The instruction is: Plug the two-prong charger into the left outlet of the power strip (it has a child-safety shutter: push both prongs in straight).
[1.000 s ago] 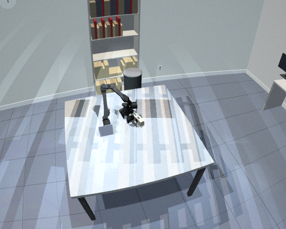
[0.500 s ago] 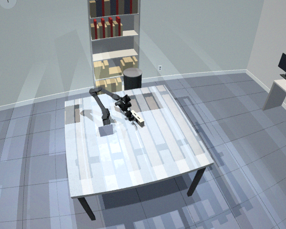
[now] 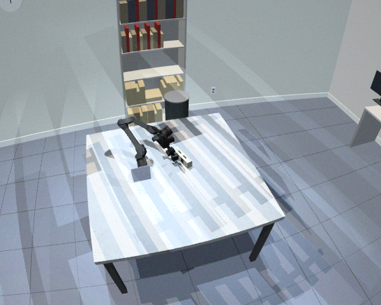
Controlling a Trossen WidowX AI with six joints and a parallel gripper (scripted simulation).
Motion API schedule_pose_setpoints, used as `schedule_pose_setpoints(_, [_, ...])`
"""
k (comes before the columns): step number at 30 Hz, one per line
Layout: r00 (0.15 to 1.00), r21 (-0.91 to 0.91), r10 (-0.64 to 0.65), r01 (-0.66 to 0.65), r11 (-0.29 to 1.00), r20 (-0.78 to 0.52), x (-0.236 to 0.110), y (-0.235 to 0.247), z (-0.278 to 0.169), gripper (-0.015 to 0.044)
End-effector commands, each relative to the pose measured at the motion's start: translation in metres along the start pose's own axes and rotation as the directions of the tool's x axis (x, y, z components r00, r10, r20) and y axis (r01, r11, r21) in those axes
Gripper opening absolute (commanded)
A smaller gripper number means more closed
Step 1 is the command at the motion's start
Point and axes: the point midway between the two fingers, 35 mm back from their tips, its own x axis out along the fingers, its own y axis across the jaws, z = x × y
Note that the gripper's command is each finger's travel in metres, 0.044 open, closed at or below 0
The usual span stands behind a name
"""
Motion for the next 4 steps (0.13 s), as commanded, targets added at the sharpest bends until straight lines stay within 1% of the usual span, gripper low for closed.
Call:
schedule_pose_setpoints(1, [1.0, 0.005, 0.004, -0.004, 1.0, 0.002, 0.0, 0.0005, 0.0003, 0.044])
schedule_pose_setpoints(4, [1.0, 0.005, 0.004, -0.004, 1.0, 0.002, 0.0, 0.0005, 0.0003, 0.044])
